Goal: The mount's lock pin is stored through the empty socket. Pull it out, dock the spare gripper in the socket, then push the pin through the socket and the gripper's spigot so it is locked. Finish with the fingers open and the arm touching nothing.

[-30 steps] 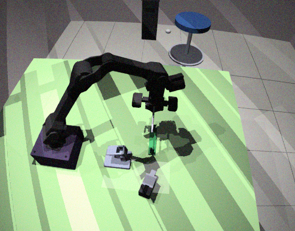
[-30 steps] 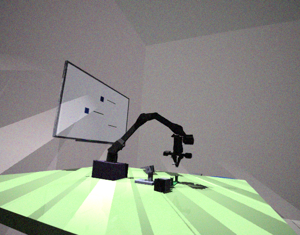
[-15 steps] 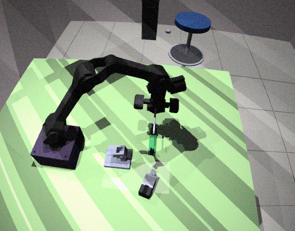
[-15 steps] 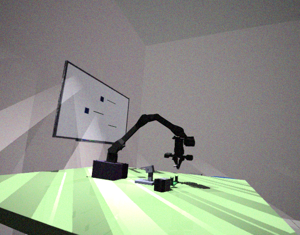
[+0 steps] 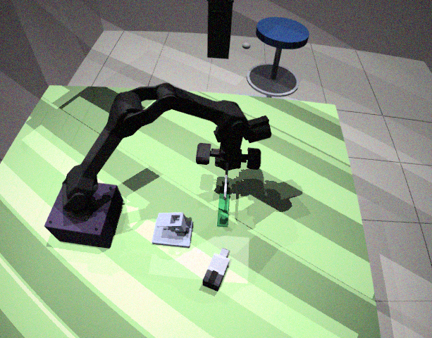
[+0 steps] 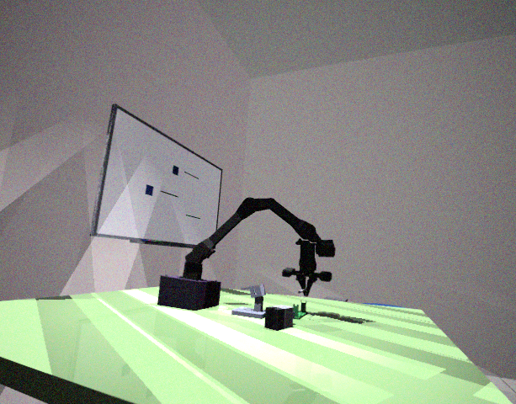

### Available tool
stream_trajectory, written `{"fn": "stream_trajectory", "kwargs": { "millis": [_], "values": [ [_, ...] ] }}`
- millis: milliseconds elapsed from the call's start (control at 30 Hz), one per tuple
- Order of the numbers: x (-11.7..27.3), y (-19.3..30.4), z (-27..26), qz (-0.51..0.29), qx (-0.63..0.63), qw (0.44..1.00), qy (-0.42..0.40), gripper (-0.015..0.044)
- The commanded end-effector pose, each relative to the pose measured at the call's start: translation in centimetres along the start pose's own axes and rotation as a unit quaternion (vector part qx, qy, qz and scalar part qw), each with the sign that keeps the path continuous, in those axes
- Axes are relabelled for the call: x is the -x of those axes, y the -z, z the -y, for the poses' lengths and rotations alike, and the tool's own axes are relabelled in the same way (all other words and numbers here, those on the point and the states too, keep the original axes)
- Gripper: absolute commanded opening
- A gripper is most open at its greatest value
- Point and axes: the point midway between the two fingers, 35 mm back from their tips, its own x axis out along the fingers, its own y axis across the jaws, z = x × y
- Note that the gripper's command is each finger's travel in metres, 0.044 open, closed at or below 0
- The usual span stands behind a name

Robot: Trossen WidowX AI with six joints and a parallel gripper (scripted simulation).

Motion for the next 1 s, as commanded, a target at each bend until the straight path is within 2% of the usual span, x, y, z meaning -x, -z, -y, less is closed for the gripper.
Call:
{"fn": "stream_trajectory", "kwargs": {
  "millis": [0, 633, 967],
  "values": [
    [-0.7, 0.1, 0.0, 0.0, 0.001, 1.0, -0.001, 0.0],
    [-3.5, 0.6, 0.0, 0.002, 0.001, 1.0, 0.005, 0.0],
    [-3.6, 0.6, 0.0, 0.002, 0.002, 1.0, 0.005, 0.0]
  ]
}}
